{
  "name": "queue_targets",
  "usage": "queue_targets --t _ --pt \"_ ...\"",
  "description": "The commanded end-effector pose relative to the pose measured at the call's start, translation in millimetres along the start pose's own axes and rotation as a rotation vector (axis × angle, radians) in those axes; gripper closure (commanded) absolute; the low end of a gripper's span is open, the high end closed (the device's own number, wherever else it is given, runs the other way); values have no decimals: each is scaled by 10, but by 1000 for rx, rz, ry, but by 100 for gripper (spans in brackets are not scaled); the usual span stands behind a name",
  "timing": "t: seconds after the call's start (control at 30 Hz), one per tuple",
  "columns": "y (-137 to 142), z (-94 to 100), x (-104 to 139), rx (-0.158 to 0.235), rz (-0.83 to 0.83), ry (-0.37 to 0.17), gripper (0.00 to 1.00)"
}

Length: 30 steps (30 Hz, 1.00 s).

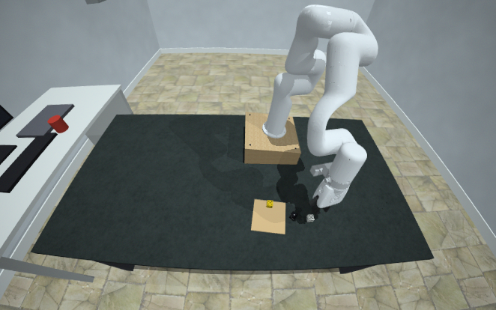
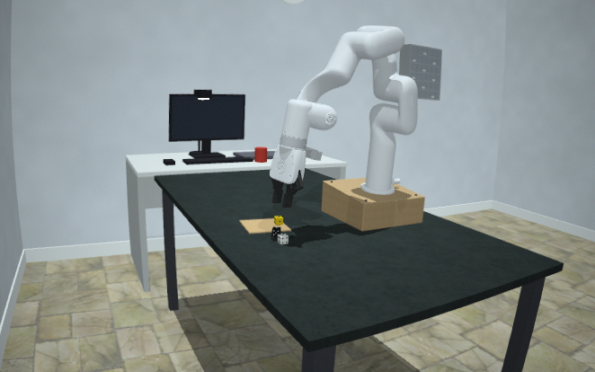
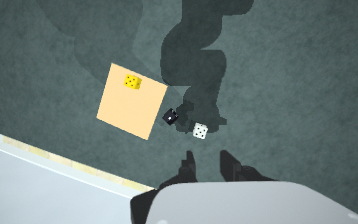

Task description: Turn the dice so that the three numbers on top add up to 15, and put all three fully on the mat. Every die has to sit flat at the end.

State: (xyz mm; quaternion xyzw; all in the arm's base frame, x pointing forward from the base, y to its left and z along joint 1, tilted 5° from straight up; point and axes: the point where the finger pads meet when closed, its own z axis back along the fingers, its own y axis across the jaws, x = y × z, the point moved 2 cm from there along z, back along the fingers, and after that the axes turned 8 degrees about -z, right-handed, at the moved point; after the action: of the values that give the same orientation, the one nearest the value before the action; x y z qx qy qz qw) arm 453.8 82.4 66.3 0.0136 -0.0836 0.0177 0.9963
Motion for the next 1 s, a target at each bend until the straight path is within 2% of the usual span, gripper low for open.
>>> queue_targets --t 0.0,0.2,0.23,0.6,0.8,0.93,0.97 --pt "13 7 105 -15 9 107 58" --pt "16 16 123 -19 12 134 58" --pt "16 16 123 -19 12 134 0" --pt "16 12 121 -19 11 134 0" --pt "12 -280 -60 -21 -28 134 0" --pt "12 -304 -76 -21 -31 134 0" --pt "12 -304 -76 -21 -31 134 58"
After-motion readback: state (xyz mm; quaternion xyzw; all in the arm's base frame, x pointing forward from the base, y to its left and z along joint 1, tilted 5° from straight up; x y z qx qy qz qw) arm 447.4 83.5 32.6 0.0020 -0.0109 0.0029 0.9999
